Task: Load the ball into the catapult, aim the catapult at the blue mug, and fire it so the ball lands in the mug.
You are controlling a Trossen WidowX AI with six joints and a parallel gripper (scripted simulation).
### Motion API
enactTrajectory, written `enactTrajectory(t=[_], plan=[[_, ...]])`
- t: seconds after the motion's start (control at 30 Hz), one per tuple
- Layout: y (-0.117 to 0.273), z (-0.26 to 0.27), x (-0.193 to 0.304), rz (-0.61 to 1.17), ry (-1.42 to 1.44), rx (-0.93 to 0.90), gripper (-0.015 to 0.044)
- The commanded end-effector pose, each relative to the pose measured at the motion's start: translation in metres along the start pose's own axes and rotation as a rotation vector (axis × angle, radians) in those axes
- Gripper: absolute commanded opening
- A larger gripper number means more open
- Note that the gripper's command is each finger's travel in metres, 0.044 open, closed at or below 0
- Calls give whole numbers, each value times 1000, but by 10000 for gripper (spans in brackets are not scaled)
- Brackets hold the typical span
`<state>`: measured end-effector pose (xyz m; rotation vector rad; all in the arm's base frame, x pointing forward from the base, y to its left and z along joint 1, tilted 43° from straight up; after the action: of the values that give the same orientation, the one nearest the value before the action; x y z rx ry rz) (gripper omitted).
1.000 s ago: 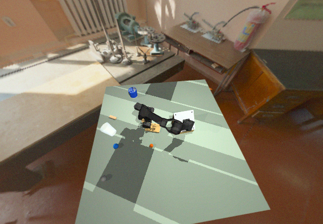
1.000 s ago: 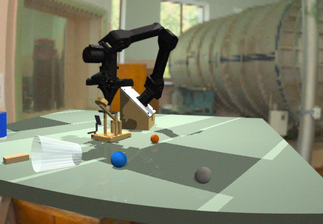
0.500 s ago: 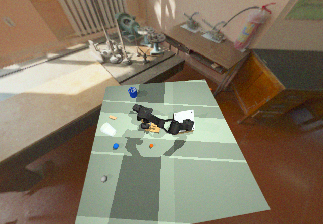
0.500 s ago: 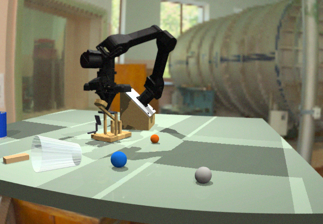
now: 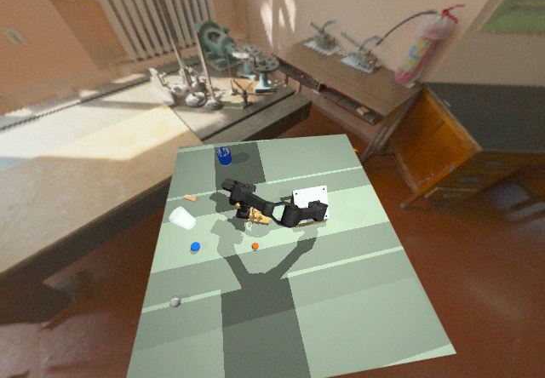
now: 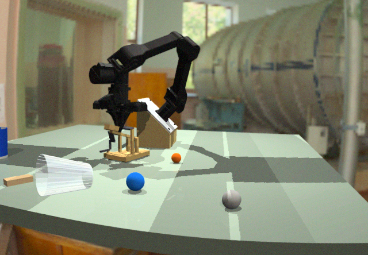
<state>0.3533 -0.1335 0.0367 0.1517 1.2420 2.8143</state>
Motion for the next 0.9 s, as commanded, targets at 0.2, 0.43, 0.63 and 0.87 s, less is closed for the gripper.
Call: enactTrajectory(t=[0.2, 0.43, 0.63, 0.87], plan=[[-14, -1, -8, -7, 0, -2, 0], [-23, -2, -10, -8, 0, -2, 0], [-33, -2, -13, -8, 0, -2, 0], [-42, -2, -14, -8, 0, -2, 0]])
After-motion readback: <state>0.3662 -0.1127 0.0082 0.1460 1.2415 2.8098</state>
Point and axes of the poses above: the point midway between the two fingers, 35 mm back from their tips, its own y axis back along the fingers, its own z axis across the jaws, x = y × z, the point moved 10 cm from there along y, back along the fingers, and after that the axes turned 13 degrees about y, right-handed, at the moved point
